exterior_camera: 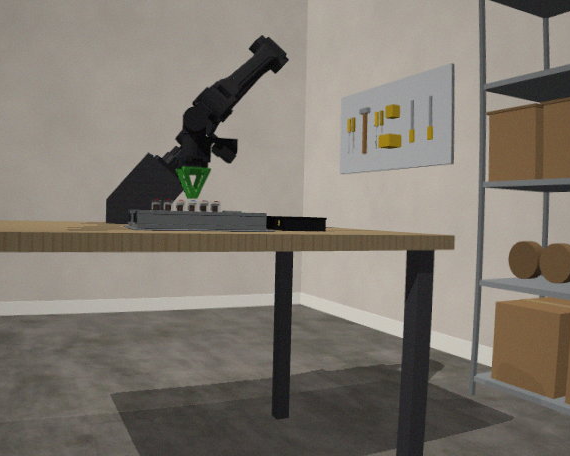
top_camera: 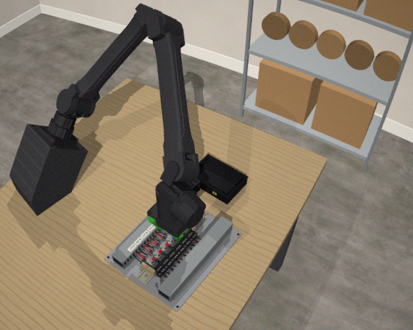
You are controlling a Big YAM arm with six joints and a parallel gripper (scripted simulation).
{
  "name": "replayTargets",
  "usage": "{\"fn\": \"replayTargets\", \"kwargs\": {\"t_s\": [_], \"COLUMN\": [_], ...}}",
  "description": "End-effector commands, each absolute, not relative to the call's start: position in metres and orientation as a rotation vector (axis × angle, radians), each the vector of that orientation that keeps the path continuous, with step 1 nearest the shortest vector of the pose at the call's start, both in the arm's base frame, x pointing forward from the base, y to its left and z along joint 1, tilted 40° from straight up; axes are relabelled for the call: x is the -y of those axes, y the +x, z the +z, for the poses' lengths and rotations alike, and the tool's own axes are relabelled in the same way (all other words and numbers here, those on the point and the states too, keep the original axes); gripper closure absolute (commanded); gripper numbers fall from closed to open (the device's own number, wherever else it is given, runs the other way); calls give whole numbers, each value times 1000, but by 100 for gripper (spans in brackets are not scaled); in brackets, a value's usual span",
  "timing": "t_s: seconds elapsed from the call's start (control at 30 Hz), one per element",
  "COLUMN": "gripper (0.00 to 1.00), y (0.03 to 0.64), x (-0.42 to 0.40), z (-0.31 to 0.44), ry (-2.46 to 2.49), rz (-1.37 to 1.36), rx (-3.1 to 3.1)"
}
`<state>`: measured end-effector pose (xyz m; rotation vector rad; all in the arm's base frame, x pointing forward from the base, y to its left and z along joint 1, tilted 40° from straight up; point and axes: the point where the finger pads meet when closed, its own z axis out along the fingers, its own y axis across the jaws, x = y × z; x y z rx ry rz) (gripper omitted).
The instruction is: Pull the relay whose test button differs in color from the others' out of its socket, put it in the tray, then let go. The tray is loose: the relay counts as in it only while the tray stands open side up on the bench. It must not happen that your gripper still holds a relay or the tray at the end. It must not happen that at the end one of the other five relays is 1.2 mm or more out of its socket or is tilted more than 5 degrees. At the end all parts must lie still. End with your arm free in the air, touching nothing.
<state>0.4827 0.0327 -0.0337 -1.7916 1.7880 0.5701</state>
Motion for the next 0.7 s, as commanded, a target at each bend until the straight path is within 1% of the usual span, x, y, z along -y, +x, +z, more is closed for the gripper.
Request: {"fn": "replayTargets", "kwargs": {"t_s": [0.0, 0.67], "gripper": [41, 41], "y": [488, 486], "x": [-25, -42], "z": [-29, -44], "ry": [-1779, -1782], "rz": [534, 560], "rx": [-1777, -1784]}}
